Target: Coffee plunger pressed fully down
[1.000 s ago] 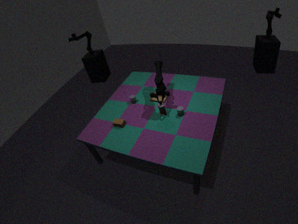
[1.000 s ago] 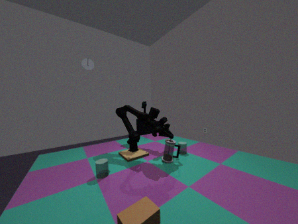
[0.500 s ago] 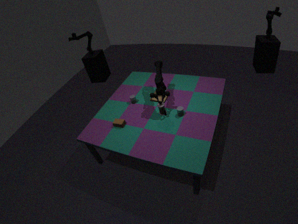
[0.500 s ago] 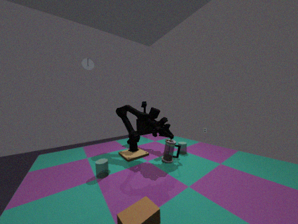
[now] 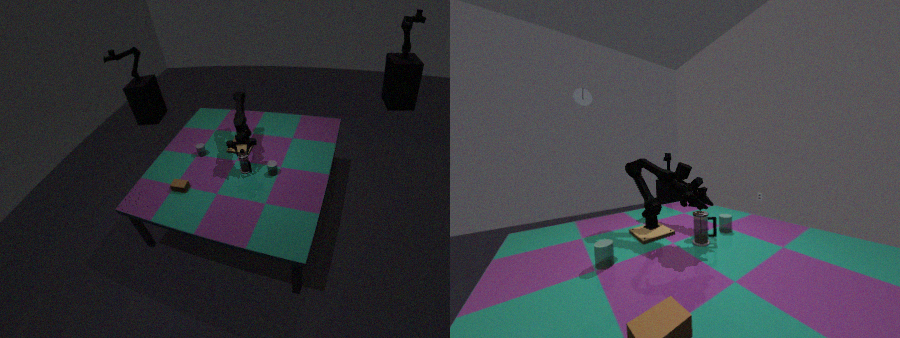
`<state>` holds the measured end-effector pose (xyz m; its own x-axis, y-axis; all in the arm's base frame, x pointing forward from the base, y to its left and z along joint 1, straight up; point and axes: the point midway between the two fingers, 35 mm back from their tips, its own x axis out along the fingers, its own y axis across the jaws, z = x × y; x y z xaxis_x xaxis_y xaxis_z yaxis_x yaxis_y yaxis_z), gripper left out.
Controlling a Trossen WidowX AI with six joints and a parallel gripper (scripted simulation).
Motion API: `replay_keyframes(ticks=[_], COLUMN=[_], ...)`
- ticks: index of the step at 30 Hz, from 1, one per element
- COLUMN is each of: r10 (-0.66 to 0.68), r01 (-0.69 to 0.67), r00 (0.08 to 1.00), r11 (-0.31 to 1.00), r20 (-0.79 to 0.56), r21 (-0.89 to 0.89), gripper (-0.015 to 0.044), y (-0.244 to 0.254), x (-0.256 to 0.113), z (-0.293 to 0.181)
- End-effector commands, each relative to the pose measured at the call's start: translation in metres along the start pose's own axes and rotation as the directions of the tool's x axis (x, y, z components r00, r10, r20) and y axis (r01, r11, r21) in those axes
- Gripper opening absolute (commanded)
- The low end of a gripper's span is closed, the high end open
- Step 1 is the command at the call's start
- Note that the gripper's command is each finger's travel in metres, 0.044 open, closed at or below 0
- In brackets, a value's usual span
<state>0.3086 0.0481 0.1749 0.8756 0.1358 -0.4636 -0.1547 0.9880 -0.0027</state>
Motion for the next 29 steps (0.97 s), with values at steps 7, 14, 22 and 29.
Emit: replay_keyframes(ticks=[7, 14, 22, 29], r10=[0.000, -0.003, -0.004, -0.004], r01=[0.000, 0.003, 0.004, 0.004], r00=[1.000, 1.000, 1.000, 1.000], r11=[1.000, 1.000, 1.000, 1.000], r20=[-0.004, -0.020, -0.024, -0.024], r21=[0.000, 0.004, 0.006, 0.006], gripper=[0.0440, 0.0440, 0.0440, 0.0440], y=[0.000, -0.002, -0.002, -0.002], x=[-0.001, -0.054, -0.071, -0.071], z=[0.001, 0.042, 0.046, 0.046])
